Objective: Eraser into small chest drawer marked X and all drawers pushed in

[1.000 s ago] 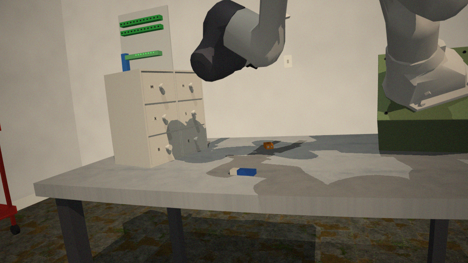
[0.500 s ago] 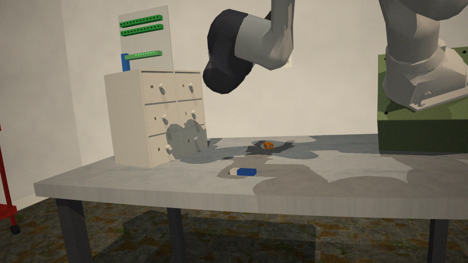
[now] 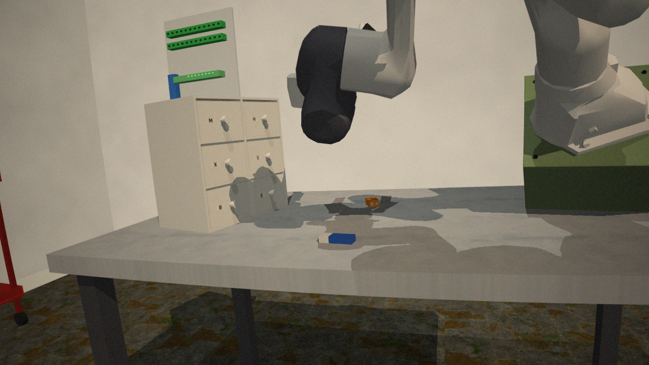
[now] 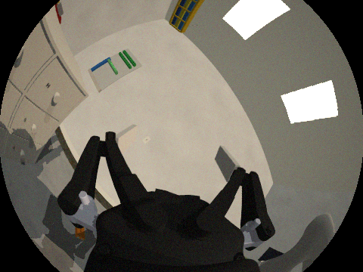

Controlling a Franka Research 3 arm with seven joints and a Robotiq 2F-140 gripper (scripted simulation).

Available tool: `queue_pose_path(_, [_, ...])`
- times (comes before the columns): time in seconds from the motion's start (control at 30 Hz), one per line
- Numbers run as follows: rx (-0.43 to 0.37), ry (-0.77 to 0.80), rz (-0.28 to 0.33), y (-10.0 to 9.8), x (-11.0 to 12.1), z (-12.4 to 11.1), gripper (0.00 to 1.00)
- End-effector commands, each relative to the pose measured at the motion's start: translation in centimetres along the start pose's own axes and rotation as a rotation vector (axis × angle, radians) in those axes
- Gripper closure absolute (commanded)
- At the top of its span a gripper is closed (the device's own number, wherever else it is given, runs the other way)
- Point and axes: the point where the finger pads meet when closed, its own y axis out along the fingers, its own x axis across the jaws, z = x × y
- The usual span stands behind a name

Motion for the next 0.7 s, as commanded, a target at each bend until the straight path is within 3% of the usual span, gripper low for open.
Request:
queue_pose_path(0.0, [0.105, 0.197, 0.096, -0.9, -2.4, 1.6, 0.00])
queue_pose_path(0.2, [0.105, 0.197, 0.096, -0.9, -2.4, 1.6, 0.00])
queue_pose_path(0.23, [0.164, 0.274, 0.186, -2.1, -4.5, 2.7, 0.00])
queue_pose_path(0.43, [0.164, 0.274, 0.186, -2.1, -4.5, 2.7, 0.00])
queue_pose_path(0.47, [0.210, 0.348, 0.280, -3.5, -6.5, 3.6, 0.00])
queue_pose_path(0.67, [0.210, 0.348, 0.280, -3.5, -6.5, 3.6, 0.00])
